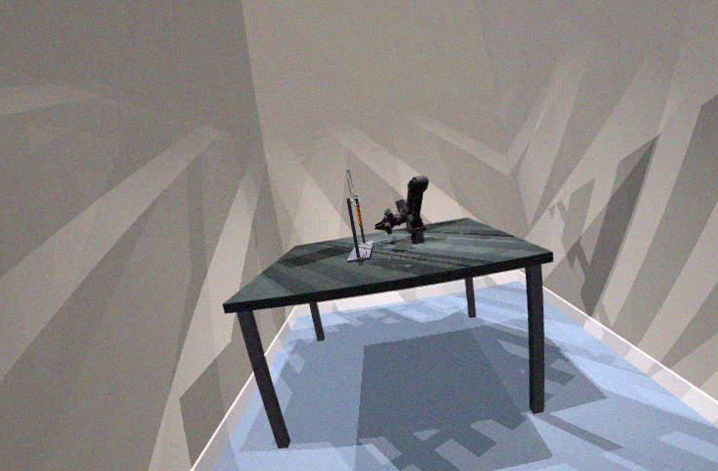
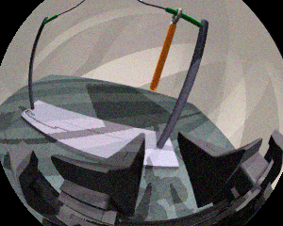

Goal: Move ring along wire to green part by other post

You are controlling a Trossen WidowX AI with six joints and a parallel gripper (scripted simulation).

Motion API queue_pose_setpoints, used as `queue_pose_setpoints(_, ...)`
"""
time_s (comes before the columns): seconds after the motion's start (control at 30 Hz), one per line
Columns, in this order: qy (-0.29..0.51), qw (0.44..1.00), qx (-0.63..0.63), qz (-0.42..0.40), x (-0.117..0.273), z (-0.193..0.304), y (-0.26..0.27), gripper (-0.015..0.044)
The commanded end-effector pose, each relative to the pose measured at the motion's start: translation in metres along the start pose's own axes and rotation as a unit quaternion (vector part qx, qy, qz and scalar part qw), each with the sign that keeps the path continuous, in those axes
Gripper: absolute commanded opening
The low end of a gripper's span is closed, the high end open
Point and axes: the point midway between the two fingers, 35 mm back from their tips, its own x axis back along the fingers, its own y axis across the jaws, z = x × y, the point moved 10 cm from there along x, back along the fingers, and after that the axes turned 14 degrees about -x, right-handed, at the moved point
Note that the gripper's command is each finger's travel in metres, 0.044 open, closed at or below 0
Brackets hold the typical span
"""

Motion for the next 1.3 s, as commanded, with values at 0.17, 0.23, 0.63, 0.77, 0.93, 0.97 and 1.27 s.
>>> queue_pose_setpoints(0.17,-0.008,0.999,-0.037,-0.010,-0.002,-0.001,0.001,0.0160)
queue_pose_setpoints(0.23,-0.020,0.998,-0.056,-0.018,-0.008,-0.007,-0.002,0.0160)
queue_pose_setpoints(0.63,-0.075,0.983,-0.155,-0.069,-0.041,-0.031,-0.009,0.0160)
queue_pose_setpoints(0.77,-0.075,0.983,-0.155,-0.069,-0.042,-0.032,-0.009,0.0160)
queue_pose_setpoints(0.93,-0.076,0.983,-0.155,-0.069,-0.047,-0.033,-0.009,0.0160)
queue_pose_setpoints(0.97,-0.076,0.983,-0.155,-0.069,-0.049,-0.033,-0.009,0.0160)
queue_pose_setpoints(1.27,-0.076,0.983,-0.155,-0.069,-0.061,-0.036,-0.009,0.0160)
